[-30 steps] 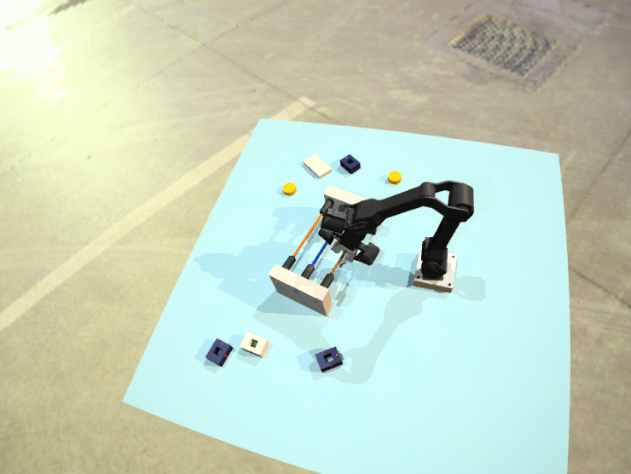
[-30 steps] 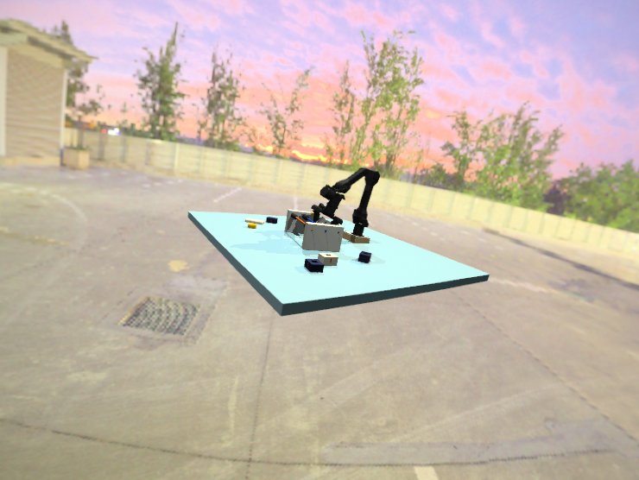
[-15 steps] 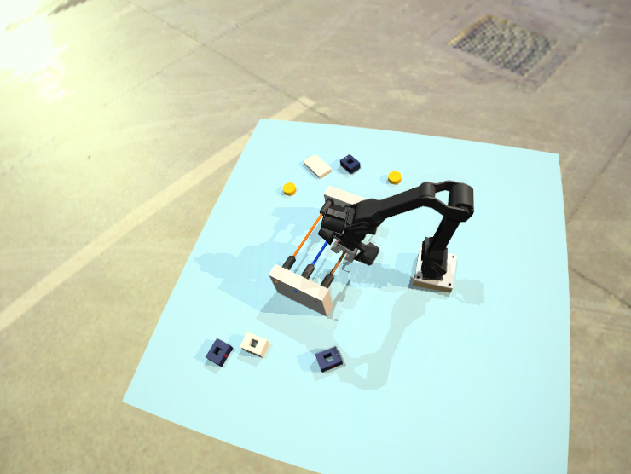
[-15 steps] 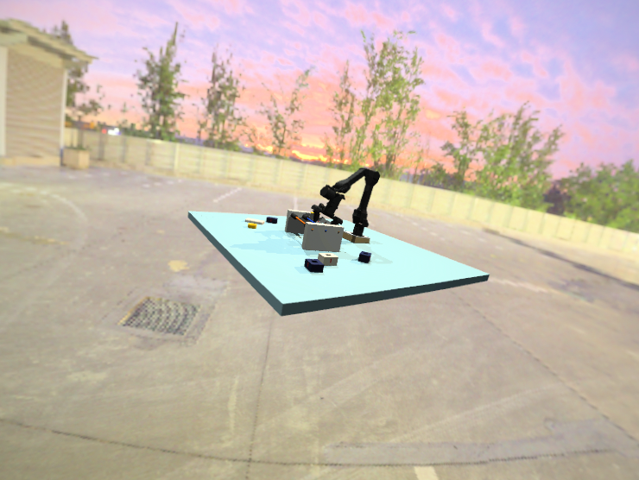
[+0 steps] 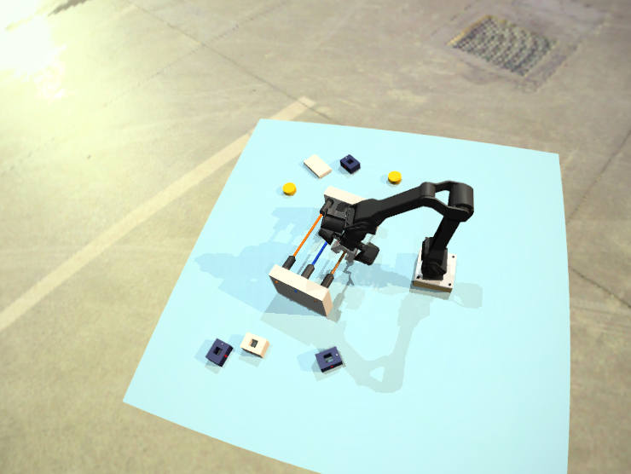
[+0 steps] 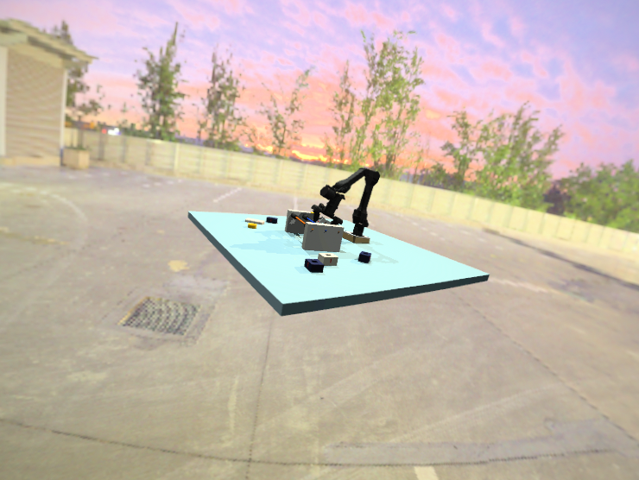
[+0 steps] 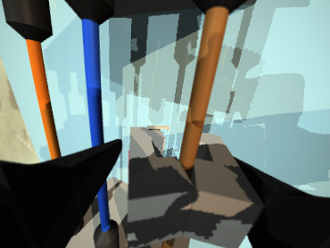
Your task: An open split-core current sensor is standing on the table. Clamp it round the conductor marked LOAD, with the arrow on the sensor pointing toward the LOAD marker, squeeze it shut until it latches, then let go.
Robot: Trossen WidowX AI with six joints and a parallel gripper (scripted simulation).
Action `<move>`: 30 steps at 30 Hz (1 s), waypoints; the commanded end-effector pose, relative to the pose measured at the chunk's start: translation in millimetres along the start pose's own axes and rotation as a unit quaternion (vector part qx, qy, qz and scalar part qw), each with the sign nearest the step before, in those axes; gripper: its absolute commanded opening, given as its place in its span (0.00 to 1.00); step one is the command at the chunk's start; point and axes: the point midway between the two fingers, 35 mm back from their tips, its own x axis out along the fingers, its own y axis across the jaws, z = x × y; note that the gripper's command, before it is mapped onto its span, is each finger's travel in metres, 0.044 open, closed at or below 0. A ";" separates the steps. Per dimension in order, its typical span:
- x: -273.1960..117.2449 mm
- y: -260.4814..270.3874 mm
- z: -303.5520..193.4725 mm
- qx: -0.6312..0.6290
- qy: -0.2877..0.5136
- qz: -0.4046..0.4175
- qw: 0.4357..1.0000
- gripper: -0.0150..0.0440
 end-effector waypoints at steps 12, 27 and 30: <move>1.5 8.6 0.8 0.004 -0.001 0.017 1.000 1.00; 1.5 8.6 0.8 0.004 -0.001 0.017 1.000 1.00; 0.0 0.0 0.0 0.000 0.000 0.000 1.000 0.97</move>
